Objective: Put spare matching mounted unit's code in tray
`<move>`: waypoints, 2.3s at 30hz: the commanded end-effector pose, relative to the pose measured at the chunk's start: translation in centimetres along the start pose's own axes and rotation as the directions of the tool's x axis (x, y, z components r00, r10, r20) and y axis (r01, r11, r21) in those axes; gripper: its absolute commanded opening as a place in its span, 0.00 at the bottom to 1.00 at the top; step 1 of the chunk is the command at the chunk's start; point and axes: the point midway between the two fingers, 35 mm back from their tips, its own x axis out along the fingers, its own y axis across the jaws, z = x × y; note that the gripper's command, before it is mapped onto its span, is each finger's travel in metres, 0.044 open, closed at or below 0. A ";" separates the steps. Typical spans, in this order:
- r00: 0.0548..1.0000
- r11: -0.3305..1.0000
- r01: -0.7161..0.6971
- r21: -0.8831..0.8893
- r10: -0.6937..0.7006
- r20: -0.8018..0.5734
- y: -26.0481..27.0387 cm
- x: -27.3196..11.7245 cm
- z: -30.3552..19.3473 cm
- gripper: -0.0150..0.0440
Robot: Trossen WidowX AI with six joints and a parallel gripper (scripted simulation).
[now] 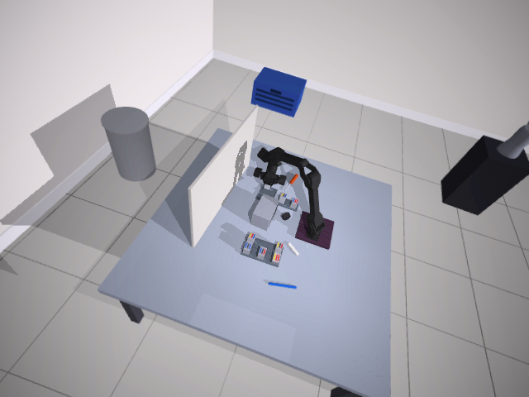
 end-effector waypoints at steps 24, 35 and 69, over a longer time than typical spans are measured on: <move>1.000 1.000 -0.004 -0.006 0.004 0.007 0.3 2.0 0.3 0.25; 1.000 1.000 -0.004 -0.006 0.004 0.007 0.4 2.8 0.3 0.25; 1.000 1.000 -0.005 -0.006 0.005 0.007 0.9 5.0 0.6 0.25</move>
